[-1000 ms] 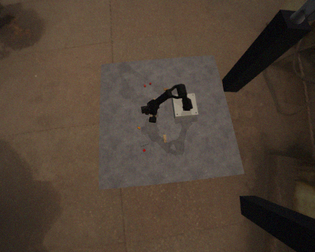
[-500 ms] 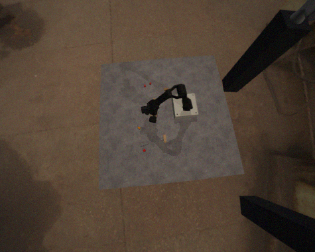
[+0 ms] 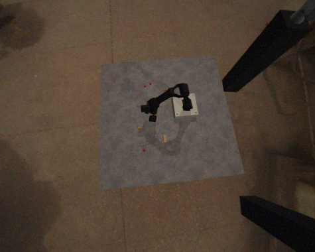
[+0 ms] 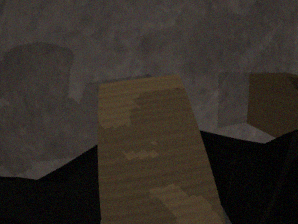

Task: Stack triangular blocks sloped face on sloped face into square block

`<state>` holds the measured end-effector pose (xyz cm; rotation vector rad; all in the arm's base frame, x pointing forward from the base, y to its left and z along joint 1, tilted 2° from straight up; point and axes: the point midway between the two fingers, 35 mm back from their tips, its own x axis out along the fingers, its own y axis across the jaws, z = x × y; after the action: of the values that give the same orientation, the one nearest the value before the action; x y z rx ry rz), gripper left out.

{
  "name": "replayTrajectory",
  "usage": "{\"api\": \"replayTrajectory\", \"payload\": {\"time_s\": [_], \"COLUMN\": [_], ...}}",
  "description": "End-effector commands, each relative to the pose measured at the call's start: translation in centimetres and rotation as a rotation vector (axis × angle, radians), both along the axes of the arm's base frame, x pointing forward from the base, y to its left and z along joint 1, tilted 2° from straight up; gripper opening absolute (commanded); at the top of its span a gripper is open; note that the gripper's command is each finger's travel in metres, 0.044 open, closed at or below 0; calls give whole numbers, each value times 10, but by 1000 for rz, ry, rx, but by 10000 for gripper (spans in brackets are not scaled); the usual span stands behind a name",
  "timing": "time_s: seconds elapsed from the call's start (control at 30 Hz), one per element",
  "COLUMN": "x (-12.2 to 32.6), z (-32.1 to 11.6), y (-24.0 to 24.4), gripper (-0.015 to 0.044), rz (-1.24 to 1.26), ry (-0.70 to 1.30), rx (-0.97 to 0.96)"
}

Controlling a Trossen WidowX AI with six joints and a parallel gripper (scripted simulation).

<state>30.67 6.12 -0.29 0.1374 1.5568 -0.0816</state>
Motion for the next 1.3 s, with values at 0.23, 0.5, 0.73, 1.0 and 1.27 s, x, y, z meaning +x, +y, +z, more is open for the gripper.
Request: {"api": "replayTrajectory", "payload": {"time_s": [0.23,0.5,0.73,1.0,1.27], "x": [0,0,0,0,-1], "z": [0,0,0,0,0], "y": [0,0,0,1,1], "gripper": [0,0,0,0,0], "rz": [40,219,364,587,831], "ry": [0,-7,-13,-21,-31], "rx": [-2,-6,-8,-12,-17]}}
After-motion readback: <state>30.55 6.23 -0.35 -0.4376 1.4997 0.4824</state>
